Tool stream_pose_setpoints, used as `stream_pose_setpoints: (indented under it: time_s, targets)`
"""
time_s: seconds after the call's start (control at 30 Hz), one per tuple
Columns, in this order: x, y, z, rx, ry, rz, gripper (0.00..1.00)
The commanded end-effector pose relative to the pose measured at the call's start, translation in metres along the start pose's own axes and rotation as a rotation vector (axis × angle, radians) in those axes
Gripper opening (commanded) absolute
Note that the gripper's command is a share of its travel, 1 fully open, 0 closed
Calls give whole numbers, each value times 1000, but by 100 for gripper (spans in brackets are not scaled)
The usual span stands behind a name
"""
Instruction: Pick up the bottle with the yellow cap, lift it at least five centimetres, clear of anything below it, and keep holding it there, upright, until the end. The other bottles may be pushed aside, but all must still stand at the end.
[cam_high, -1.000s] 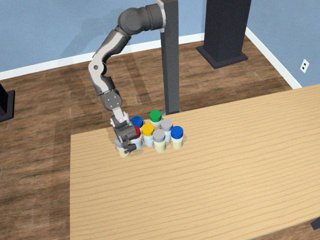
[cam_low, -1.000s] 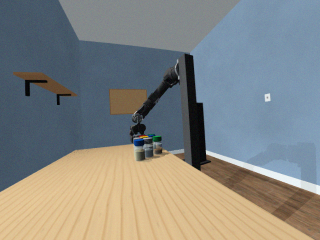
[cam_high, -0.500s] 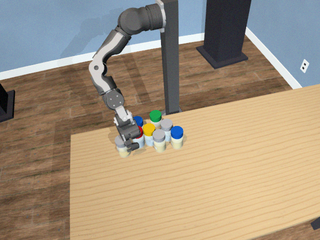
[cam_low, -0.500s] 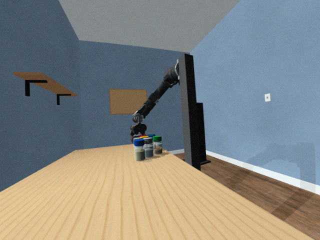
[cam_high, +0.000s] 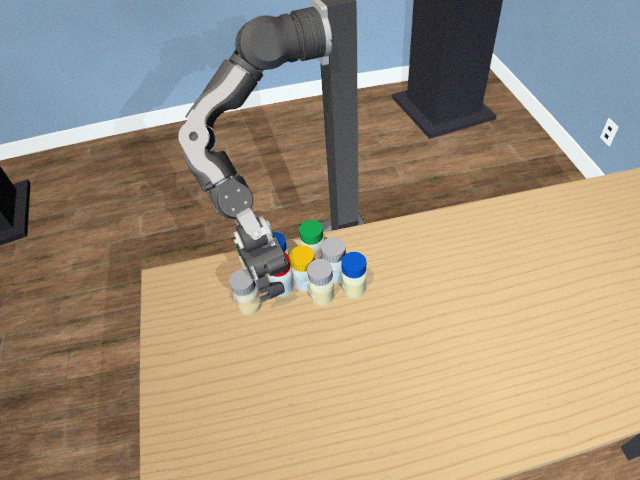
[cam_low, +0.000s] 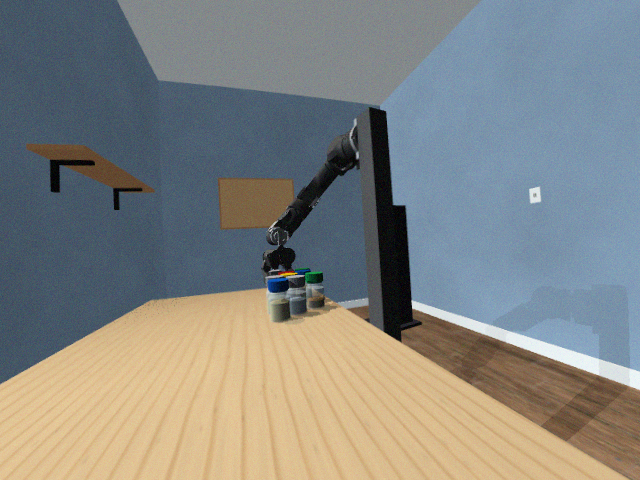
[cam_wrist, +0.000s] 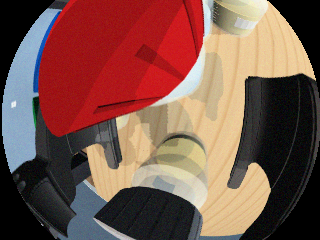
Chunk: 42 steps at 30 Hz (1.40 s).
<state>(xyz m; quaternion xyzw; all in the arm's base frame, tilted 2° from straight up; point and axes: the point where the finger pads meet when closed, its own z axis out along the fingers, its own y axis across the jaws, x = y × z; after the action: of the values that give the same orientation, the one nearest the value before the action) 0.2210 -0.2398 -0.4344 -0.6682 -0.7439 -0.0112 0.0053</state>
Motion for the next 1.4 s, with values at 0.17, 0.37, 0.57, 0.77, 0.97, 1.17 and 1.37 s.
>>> stream_pose_setpoints:
  time_s: [0.17, 0.37, 0.57, 0.77, 0.97, 1.17, 1.37]
  targets:
    - [1, 1, -1, -3, 0, 2, 45]
    - [11, 1, 0, -4, 4, 4, 45]
    - [16, 1, 0, -5, 6, 6, 45]
    - [17, 0, 0, -5, 2, 3, 45]
    - [27, 0, 0, -6, 7, 5, 45]
    - [31, 1, 0, -6, 8, 6, 45]
    - [34, 0, 0, -6, 5, 4, 45]
